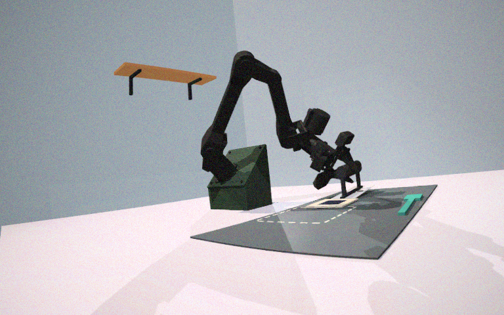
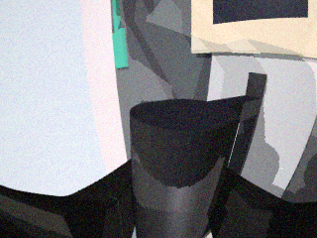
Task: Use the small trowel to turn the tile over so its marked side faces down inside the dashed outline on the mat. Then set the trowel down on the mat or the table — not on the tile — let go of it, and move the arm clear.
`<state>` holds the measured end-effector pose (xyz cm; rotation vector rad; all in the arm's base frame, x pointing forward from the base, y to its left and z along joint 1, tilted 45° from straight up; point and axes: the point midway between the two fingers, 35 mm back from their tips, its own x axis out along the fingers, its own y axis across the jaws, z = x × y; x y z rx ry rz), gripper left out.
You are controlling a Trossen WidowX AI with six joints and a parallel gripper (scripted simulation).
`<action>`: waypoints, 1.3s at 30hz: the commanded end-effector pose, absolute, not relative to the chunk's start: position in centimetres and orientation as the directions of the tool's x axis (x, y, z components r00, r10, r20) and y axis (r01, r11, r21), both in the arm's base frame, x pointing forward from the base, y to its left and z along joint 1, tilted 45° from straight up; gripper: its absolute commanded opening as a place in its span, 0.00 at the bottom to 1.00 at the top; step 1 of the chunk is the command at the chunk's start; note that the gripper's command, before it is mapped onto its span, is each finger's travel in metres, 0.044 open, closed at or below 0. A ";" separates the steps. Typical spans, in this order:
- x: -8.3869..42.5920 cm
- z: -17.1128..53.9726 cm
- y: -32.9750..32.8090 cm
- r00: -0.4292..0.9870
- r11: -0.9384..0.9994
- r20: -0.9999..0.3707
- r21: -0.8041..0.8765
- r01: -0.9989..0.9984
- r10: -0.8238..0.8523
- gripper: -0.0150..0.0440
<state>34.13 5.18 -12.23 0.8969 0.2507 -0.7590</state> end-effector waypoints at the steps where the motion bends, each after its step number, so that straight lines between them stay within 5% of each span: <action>1: 34.2 -11.5 4.6 0.719 0.388 -0.489 0.617 0.685 -0.494 0.25; 39: 34.1 -6.3 5.5 0.712 0.448 -0.444 0.564 0.694 -0.544 0.25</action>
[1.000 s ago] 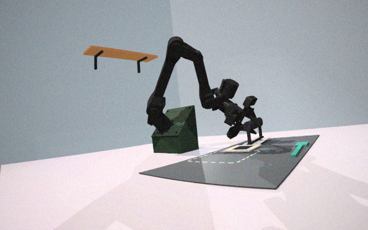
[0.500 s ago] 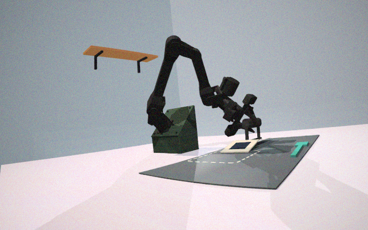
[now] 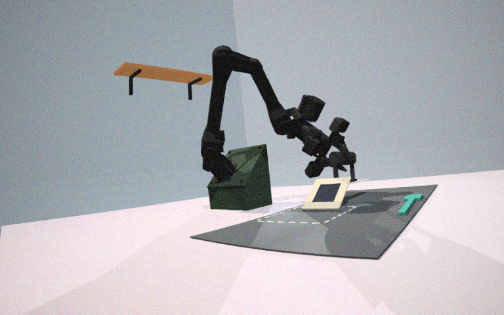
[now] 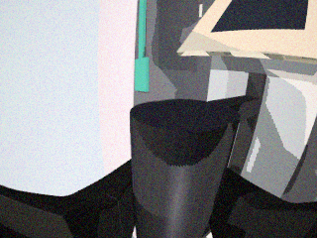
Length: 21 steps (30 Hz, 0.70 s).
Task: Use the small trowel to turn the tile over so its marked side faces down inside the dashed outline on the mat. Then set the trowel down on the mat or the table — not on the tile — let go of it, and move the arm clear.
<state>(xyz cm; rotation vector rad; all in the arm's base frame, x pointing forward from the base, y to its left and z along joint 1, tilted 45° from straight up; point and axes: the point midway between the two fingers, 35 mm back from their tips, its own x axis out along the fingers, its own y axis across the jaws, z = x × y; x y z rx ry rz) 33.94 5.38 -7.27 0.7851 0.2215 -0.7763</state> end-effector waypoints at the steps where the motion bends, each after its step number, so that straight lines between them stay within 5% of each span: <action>1: 34.1 -6.1 5.5 0.712 0.448 -0.444 0.564 0.694 -0.544 0.25; 21: 33.7 -2.3 3.4 0.712 0.449 -0.444 0.562 0.694 -0.545 0.25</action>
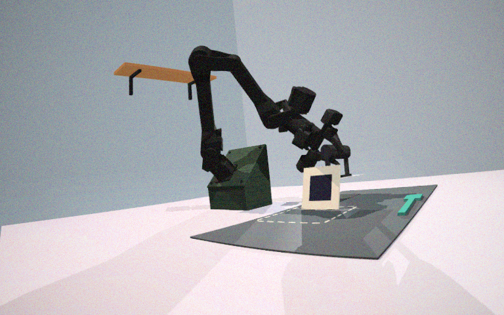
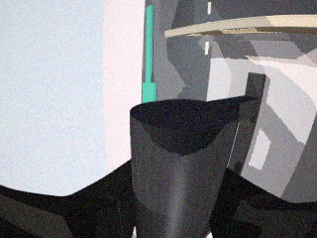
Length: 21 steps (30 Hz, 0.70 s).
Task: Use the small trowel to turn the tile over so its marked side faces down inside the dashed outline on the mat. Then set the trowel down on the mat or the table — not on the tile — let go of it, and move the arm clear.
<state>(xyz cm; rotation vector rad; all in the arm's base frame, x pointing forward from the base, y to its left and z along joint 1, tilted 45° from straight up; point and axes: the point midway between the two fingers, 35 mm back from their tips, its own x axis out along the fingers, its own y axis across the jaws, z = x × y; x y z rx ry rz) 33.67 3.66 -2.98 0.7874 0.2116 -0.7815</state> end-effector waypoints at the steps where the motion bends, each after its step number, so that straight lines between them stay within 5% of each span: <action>1: 33.7 -2.1 3.2 0.712 0.449 -0.444 0.562 0.694 -0.545 0.25; 21: 34.0 -1.9 3.8 0.708 0.445 -0.450 0.561 0.698 -0.544 0.25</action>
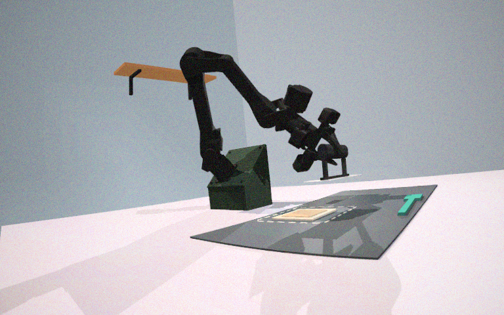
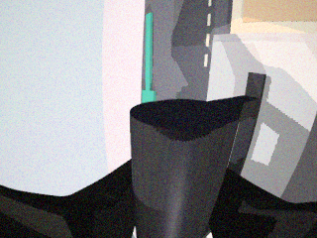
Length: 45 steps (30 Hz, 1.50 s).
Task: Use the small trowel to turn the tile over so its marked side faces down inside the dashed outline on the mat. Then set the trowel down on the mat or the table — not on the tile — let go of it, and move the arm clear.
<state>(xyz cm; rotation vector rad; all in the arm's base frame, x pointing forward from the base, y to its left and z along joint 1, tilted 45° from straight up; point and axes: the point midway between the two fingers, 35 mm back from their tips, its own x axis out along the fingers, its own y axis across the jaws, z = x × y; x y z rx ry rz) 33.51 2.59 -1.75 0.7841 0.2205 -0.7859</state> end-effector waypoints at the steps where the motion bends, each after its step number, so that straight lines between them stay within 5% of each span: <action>1: 34.0 -2.0 4.2 0.708 0.444 -0.450 0.561 0.698 -0.544 0.25; 45: 34.3 -3.0 7.9 0.712 0.447 -0.444 0.564 0.694 -0.544 0.25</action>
